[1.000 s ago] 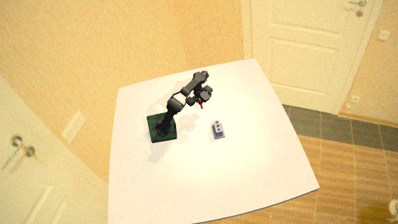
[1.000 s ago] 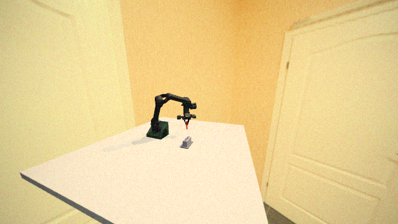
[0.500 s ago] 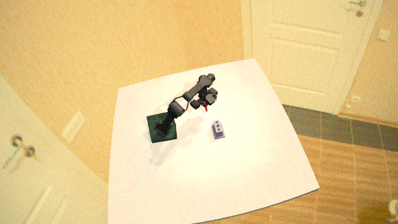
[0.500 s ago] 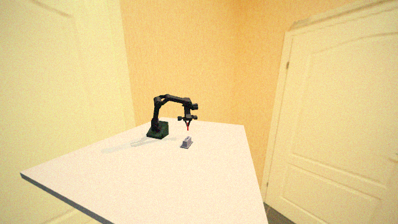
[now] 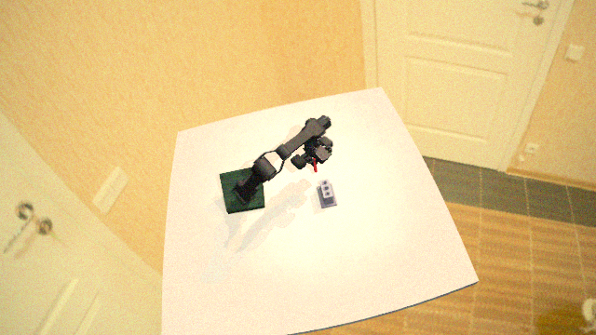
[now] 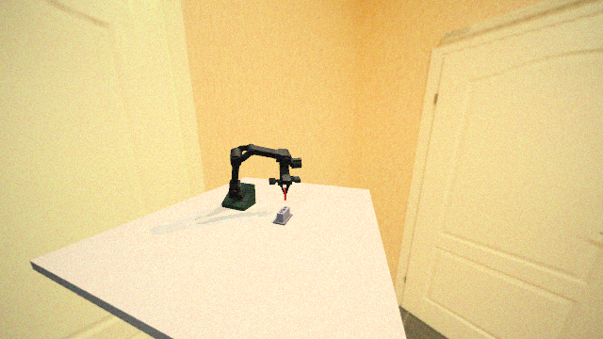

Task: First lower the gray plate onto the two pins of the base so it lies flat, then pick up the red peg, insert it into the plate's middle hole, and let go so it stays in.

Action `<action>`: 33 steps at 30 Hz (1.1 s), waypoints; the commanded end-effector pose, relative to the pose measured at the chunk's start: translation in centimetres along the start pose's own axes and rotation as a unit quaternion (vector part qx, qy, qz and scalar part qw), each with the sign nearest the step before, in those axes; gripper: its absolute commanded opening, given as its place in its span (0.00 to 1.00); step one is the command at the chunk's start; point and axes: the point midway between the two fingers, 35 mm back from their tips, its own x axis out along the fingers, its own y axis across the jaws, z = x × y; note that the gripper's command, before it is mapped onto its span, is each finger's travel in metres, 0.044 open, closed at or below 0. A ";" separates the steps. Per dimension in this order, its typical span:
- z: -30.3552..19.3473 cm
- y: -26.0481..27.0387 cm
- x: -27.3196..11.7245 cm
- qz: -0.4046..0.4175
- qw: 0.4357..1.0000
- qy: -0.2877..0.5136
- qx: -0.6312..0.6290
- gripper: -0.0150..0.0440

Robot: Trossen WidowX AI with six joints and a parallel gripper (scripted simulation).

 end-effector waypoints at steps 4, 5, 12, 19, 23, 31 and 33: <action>2.3 -0.3 0.1 -0.002 1.000 -0.004 0.001 0.25; 2.6 -0.3 0.1 -0.002 1.000 -0.004 0.001 0.25; 4.7 -0.7 0.1 -0.004 1.000 -0.006 0.003 0.25; 6.6 -1.3 0.2 -0.006 1.000 -0.007 0.004 0.25; 7.8 -1.6 0.2 -0.008 1.000 -0.010 0.004 0.25; 8.7 -1.9 0.3 -0.010 1.000 -0.013 0.004 0.25; 8.7 -1.9 0.3 -0.010 1.000 -0.013 0.004 0.25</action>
